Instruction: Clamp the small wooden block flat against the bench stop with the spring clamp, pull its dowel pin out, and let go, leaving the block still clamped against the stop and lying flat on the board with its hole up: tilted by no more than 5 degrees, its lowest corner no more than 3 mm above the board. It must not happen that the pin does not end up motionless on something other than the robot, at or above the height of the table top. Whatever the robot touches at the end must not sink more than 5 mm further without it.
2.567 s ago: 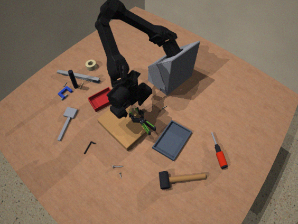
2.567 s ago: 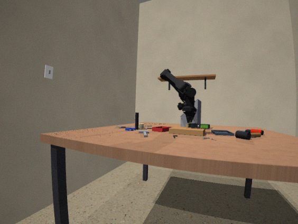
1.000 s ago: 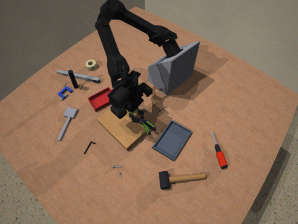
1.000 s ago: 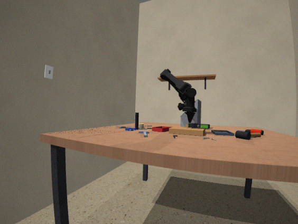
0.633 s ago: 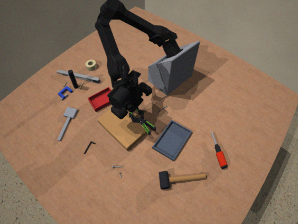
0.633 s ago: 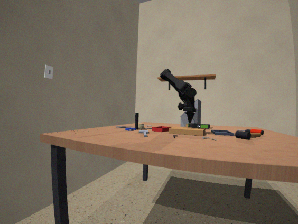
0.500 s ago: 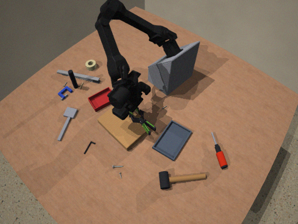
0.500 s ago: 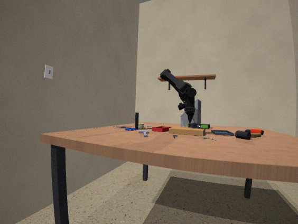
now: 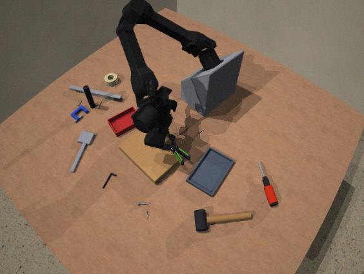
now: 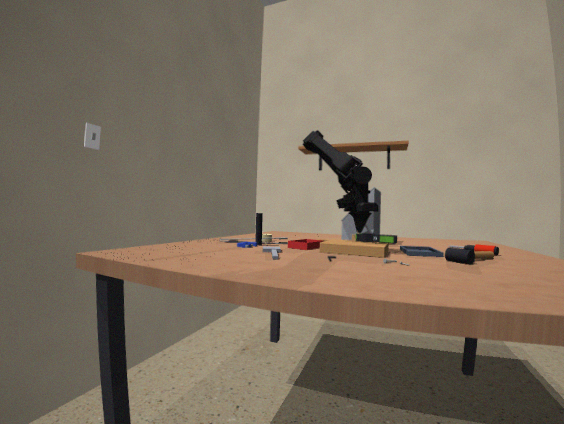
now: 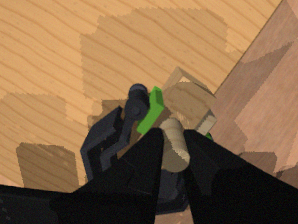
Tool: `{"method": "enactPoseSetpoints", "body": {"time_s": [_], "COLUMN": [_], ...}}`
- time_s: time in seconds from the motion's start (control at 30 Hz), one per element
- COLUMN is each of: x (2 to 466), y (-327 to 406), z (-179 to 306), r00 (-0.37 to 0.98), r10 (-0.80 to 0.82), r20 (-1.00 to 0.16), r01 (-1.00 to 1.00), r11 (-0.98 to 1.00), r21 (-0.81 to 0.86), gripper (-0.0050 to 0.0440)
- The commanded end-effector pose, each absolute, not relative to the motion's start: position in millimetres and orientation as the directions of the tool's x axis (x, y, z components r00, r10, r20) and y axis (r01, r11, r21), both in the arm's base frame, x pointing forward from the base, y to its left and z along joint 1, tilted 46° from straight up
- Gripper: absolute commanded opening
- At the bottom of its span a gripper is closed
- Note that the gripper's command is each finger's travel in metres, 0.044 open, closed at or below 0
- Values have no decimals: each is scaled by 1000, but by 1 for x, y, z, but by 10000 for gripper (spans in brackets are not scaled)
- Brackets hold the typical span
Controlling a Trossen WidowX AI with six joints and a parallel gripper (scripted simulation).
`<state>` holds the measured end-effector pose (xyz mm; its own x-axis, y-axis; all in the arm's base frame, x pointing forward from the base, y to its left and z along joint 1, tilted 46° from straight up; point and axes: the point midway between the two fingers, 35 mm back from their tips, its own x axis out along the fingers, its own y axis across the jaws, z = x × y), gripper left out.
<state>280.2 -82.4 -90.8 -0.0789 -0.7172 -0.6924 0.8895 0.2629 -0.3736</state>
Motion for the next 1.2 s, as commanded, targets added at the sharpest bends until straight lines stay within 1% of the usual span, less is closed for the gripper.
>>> {"method": "enactPoseSetpoints", "body": {"time_s": [0.0, 0.2, 0.57, 0.93, 1.17], "x": [280, 280, 280, 280, 280], "y": [-82, -82, -82, -81, -81], "z": [-91, -90, -90, -90, -90], "r00": [-78, -78, -78, -78, -78], "r10": [-719, -719, -719, -719, -719], "r20": [-691, -691, -691, -691, -691], "r01": [854, 796, 812, 883, 952], "r11": [309, 372, 356, 271, 151], "r21": [-418, -477, -463, -382, -265], "gripper": [0, 0, 0, 0, 0]}}
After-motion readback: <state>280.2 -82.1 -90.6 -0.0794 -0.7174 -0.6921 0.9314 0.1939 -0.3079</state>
